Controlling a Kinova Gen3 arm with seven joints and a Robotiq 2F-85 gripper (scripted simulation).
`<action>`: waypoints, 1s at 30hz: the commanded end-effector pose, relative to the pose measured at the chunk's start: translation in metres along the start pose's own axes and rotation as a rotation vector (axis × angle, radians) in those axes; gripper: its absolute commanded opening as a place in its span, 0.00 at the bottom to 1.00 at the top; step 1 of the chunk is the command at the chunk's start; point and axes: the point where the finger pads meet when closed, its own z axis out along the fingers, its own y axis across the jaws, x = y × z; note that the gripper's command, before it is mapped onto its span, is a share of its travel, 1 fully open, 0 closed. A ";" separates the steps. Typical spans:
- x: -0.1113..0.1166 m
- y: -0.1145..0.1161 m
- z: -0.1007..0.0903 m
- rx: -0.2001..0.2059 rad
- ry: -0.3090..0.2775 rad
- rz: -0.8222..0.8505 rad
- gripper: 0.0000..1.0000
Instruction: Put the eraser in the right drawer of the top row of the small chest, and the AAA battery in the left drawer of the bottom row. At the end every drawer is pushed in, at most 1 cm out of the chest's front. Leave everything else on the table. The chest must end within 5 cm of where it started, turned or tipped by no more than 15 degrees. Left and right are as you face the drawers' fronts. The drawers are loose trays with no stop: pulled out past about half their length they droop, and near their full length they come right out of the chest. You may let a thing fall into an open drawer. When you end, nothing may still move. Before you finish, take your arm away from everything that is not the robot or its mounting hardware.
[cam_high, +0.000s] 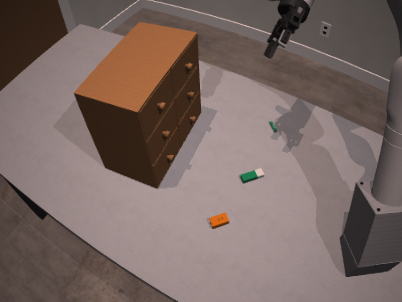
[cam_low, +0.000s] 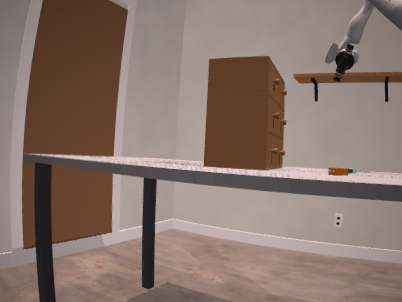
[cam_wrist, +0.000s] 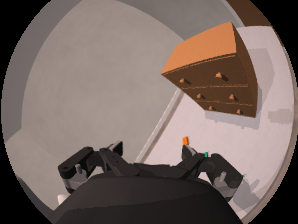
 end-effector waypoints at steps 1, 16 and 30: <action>0.000 0.000 0.000 0.000 0.001 -0.001 1.00; 0.000 0.000 0.000 0.000 0.001 -0.001 1.00; -0.013 -0.017 0.013 0.020 -0.101 -0.025 1.00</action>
